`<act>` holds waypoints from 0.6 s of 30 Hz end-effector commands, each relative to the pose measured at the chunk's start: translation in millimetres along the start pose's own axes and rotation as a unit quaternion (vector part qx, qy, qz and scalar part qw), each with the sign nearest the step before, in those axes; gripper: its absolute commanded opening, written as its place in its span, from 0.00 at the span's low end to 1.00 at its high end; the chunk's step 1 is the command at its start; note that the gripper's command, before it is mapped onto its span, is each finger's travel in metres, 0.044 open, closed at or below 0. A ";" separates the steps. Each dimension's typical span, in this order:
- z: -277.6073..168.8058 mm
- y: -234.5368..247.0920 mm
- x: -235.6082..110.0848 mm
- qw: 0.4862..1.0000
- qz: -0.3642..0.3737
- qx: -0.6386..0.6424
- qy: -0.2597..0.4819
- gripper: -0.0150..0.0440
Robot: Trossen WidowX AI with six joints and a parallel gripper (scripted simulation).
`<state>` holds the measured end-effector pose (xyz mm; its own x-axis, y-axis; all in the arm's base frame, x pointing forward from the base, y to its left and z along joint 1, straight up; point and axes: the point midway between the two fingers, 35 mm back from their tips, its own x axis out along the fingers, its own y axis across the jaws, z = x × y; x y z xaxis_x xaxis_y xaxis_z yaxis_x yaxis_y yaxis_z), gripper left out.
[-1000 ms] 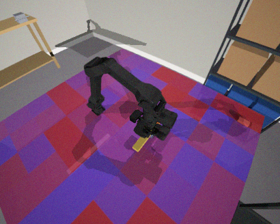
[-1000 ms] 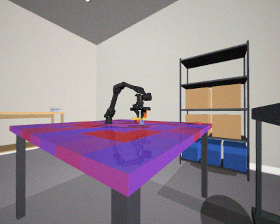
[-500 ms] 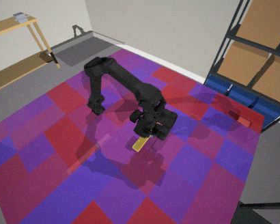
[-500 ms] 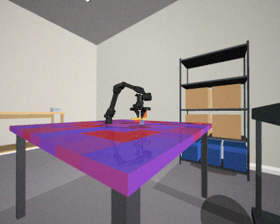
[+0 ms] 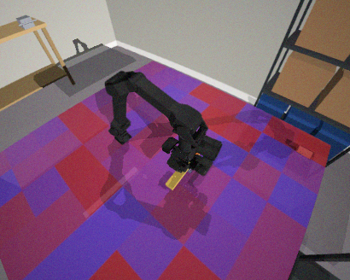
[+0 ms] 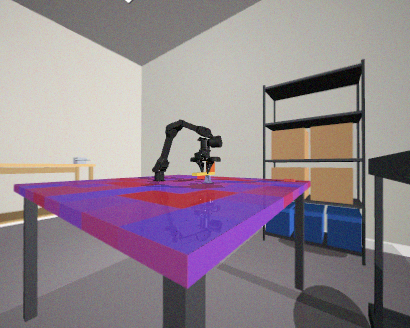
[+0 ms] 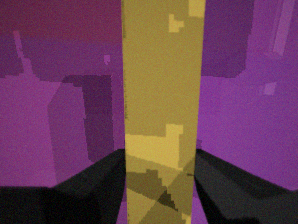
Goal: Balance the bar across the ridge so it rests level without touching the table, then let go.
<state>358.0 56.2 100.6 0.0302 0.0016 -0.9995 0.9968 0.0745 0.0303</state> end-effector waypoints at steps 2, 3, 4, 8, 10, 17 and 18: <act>0.0 0.0 -0.1 1.000 0.000 0.000 0.000 0.54; 0.0 0.0 -0.1 1.000 0.000 0.000 0.000 0.54; 0.0 0.0 -0.1 1.000 0.000 0.000 0.000 0.54; 0.0 0.0 -0.1 1.000 0.000 0.000 0.000 0.55; 0.0 0.0 -0.1 1.000 0.000 0.000 0.000 0.55; 0.0 0.0 -0.1 1.000 0.000 0.000 0.000 0.55; 0.0 0.0 -0.1 1.000 0.000 0.000 0.000 0.57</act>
<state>358.0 56.2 100.6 0.0303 0.0017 -0.9995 0.9968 0.0745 0.0304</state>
